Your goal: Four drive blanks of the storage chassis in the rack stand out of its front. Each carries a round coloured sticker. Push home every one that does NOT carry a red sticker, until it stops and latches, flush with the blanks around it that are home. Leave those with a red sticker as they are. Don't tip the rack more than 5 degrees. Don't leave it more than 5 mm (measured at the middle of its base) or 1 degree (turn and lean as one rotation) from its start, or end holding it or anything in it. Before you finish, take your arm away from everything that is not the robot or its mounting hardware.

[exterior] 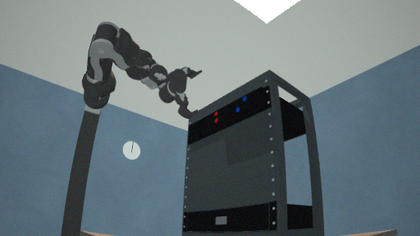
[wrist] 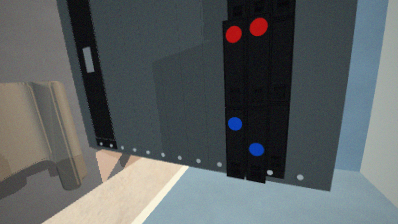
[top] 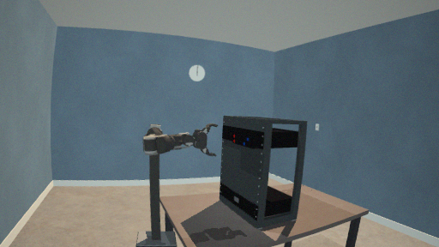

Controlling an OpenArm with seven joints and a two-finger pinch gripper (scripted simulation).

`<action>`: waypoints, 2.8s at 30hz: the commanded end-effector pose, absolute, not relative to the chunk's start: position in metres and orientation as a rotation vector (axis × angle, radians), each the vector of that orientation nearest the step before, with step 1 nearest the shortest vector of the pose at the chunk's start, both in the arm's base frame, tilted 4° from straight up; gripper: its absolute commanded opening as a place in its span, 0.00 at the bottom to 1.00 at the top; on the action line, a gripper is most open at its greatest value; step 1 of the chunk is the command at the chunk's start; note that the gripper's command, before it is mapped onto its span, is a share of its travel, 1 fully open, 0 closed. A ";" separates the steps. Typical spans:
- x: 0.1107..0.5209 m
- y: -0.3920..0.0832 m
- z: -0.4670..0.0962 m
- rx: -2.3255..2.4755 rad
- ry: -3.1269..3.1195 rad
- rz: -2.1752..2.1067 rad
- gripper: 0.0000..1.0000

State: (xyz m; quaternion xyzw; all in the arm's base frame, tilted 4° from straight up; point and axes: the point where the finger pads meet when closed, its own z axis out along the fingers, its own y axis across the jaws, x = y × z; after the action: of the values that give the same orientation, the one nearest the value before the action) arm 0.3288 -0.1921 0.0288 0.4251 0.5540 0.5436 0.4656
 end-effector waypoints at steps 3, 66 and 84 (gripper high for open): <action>0.332 -0.191 0.031 1.044 1.359 1.315 1.00; 0.415 -0.096 0.050 1.046 1.360 1.315 1.00; 0.415 -0.096 0.050 1.046 1.360 1.315 1.00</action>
State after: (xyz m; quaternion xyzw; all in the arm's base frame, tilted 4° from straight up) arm 0.4152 -0.0957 0.0489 0.4265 0.5553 0.5374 0.4700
